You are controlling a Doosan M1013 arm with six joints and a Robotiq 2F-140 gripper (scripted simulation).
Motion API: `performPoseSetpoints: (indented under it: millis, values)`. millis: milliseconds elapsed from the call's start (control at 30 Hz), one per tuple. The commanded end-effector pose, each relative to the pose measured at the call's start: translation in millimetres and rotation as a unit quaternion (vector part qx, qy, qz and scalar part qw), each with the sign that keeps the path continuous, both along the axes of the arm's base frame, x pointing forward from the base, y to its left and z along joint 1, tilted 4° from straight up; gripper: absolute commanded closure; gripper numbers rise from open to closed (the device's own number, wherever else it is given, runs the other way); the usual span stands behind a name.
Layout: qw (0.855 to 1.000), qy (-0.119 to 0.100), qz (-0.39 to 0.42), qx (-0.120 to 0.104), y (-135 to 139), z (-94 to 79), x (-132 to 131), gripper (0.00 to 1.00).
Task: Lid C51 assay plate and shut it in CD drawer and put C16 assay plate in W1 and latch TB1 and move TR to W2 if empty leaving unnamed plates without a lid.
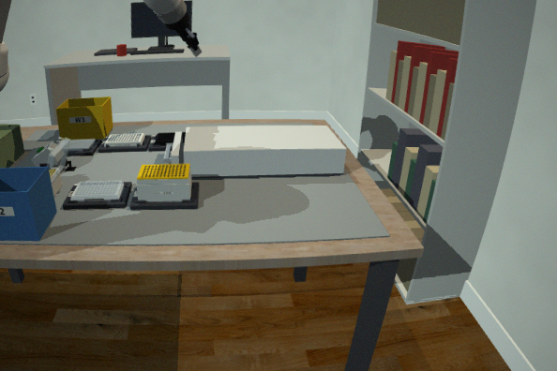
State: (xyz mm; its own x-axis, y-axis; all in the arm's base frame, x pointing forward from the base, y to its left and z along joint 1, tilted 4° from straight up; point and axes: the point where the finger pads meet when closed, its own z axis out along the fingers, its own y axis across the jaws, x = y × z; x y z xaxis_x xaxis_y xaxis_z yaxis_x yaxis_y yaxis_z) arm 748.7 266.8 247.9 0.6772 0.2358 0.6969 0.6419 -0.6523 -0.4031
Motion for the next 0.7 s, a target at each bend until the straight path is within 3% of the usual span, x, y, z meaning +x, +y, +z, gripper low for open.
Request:
performPoseSetpoints:
  millis: [0,167,233,367,433,633,667]
  values:
    - [0.999,0.030,-0.006,-0.017,-8.0,-3.9,-12.8,1.00]
    - [0.999,0.031,-0.006,-0.018,-15.9,-8.0,-24.9,1.00]
    - [0.998,0.058,-0.015,-0.035,-21.4,-10.7,-32.8,1.00]
    - [0.997,0.060,-0.015,-0.036,-32.5,-16.2,-48.5,1.00]
    - [0.995,0.086,-0.025,-0.054,-38.3,-18.9,-56.2,1.00]
    - [0.994,0.088,-0.026,-0.056,-49.1,-23.8,-70.3,1.00]
    - [0.992,0.100,-0.032,-0.065,-52.2,-25.0,-74.1,1.00]
